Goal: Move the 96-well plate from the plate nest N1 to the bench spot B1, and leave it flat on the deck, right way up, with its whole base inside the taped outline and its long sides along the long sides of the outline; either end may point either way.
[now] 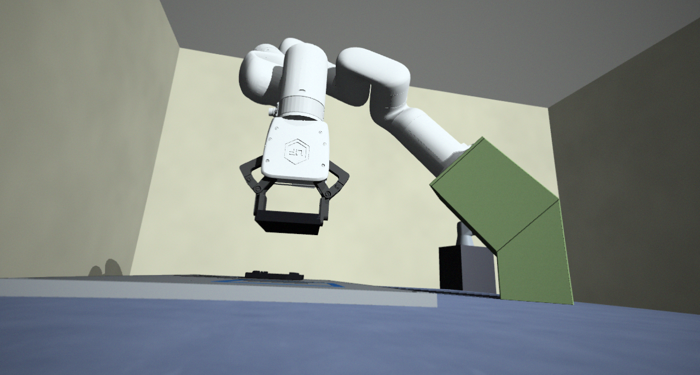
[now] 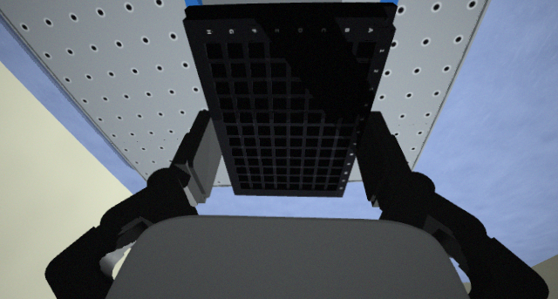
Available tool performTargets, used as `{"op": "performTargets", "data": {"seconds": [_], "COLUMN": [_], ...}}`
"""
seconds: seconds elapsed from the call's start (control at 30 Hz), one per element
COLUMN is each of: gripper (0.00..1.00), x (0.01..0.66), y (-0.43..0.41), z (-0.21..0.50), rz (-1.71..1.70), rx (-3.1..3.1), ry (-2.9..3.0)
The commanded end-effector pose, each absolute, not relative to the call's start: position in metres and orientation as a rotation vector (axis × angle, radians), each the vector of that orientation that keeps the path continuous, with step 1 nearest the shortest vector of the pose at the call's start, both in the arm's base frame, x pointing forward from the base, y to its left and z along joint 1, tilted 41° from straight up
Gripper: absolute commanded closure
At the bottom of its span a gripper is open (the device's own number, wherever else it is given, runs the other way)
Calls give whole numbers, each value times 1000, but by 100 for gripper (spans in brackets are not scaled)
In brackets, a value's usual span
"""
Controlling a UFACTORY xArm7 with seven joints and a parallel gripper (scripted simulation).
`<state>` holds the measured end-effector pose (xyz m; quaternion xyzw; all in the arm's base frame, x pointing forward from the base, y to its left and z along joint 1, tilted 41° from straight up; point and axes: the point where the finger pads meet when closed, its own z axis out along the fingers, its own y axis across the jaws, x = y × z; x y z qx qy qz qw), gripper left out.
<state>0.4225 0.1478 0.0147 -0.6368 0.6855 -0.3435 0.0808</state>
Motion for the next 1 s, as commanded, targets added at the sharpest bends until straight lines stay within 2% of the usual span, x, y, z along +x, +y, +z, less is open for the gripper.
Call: {"op": "performTargets", "data": {"seconds": [0.0, 0.97], "gripper": [100, 100], "x": [427, 450], "y": [147, 131], "z": [10, -21], "rz": [-1026, -1025], "rx": [-1904, -1904], "ry": [2046, 2046]}}
